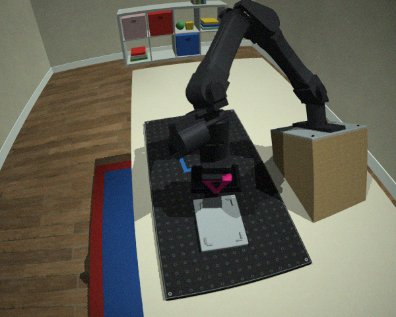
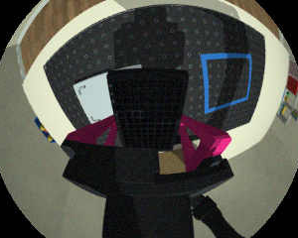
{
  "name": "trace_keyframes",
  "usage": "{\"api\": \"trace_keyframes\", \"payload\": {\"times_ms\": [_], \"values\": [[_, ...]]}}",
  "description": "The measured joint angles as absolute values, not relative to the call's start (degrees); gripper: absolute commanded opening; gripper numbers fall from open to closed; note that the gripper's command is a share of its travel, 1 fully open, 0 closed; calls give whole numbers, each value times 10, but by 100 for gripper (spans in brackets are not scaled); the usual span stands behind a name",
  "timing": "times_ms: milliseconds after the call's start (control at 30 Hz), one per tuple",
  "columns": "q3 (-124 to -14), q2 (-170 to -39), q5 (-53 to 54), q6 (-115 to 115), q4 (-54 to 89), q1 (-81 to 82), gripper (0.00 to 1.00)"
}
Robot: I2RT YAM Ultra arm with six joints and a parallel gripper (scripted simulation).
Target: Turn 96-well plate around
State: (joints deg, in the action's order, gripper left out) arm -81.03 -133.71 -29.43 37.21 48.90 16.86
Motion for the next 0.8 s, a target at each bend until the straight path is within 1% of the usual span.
{"api": "trace_keyframes", "payload": {"times_ms": [800], "values": [[-927, -1449, -278, 459, 535, 241, 0]]}}
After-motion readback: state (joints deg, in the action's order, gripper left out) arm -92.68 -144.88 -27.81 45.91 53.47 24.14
